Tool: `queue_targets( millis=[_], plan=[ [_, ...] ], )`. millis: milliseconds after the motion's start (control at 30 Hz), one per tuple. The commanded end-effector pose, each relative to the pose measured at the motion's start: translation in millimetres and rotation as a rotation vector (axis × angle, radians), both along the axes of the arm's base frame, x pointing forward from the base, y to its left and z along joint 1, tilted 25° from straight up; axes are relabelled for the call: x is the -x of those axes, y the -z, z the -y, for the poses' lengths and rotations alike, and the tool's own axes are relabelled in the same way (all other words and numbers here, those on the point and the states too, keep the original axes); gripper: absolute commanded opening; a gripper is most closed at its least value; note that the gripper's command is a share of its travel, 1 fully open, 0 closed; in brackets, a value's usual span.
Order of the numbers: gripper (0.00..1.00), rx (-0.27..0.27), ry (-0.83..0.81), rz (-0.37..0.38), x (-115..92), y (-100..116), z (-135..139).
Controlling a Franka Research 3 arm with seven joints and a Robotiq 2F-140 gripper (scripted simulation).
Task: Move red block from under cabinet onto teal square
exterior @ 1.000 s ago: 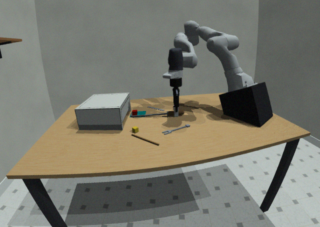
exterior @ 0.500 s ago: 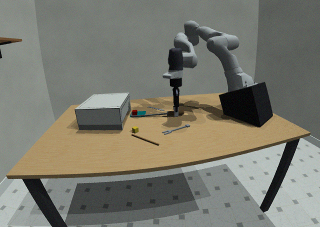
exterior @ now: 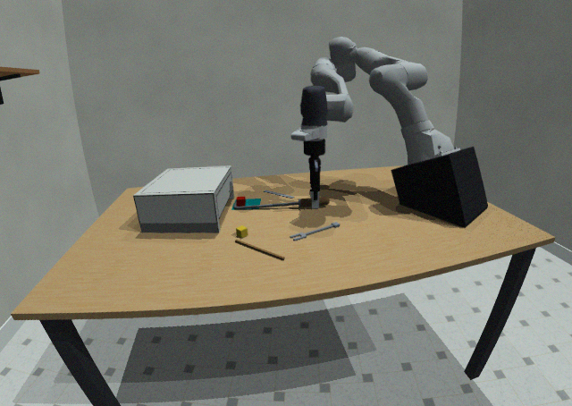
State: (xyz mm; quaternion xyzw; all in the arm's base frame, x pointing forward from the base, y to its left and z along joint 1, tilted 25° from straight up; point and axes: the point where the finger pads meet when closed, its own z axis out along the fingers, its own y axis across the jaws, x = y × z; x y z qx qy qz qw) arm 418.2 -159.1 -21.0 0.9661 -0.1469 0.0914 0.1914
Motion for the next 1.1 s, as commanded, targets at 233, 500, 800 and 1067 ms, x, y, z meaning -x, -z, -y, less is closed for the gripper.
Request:
queue_targets(
  millis=[233, 500, 800, 1067],
  plan=[
    [0.00, 0.001, 0.001, 0.007, 5, -2, 4],
    [0.00, 0.000, 0.005, 0.009, 18, -4, 13],
    [0.00, 0.000, 0.008, 0.010, 25, -6, 18],
    [0.00, 0.000, 0.008, 0.010, 26, -6, 19]
  ],
)
